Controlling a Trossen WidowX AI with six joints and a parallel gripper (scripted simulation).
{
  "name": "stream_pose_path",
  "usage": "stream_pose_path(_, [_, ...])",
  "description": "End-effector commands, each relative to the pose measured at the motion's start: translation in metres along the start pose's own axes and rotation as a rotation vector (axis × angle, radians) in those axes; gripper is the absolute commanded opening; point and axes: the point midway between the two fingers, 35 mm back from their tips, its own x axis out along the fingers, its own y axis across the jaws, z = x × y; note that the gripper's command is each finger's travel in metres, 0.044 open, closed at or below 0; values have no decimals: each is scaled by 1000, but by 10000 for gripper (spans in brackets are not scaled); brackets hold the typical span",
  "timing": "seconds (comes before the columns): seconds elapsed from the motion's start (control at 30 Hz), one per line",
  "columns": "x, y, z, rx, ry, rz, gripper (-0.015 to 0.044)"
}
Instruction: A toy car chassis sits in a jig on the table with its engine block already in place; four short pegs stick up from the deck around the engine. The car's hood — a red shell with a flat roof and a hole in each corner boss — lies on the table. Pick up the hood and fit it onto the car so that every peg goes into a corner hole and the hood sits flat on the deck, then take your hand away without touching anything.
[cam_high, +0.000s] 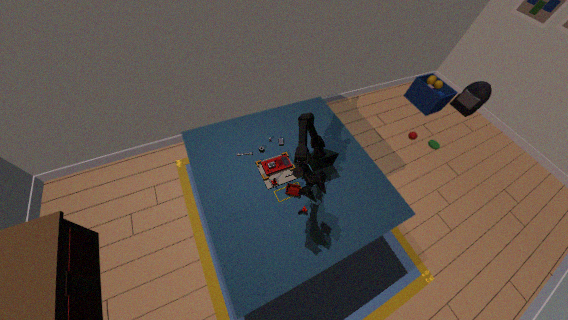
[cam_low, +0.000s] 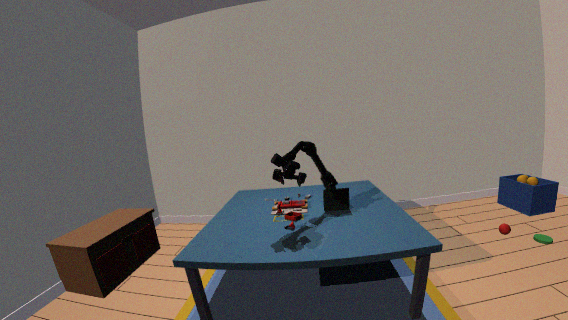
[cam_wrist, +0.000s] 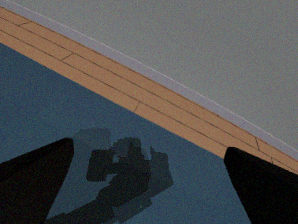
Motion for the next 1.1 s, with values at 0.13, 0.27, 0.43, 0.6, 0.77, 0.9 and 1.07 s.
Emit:
stream_pose_path(0.13, [-27, 4, -116, -16, 183, 241, 440])
stream_pose_path(0.27, [-50, 22, -166, -28, 200, 410, 440])
stream_pose_path(0.43, [-82, 50, -214, -51, 139, 621, 440])
stream_pose_path(0.6, [-96, 61, -229, -63, 93, 697, 440])
stream_pose_path(0.77, [-96, 61, -229, -63, 93, 697, 440])
stream_pose_path(0.9, [-96, 61, -229, -63, 93, 697, 440])
stream_pose_path(1.07, [-94, 63, -232, -64, 94, 695, 440])
